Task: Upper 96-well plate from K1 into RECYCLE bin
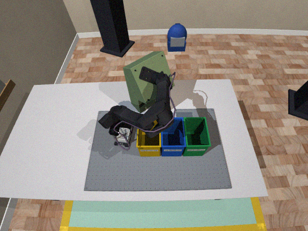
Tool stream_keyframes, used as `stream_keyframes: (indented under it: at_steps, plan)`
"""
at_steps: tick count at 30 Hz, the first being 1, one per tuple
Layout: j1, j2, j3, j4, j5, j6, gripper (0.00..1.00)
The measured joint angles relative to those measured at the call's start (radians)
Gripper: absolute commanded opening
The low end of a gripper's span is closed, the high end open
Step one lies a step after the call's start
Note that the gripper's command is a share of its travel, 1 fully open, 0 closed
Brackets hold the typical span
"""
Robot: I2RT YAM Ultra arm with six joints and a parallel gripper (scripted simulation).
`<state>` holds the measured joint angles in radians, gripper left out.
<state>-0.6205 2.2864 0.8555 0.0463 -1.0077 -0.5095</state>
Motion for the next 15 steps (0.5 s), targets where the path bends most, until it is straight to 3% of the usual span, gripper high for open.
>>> stream_keyframes:
  at_steps: [15]
  plan:
    - [0.066,0.051,0.0,0.149,0.015,0.112,1.0]
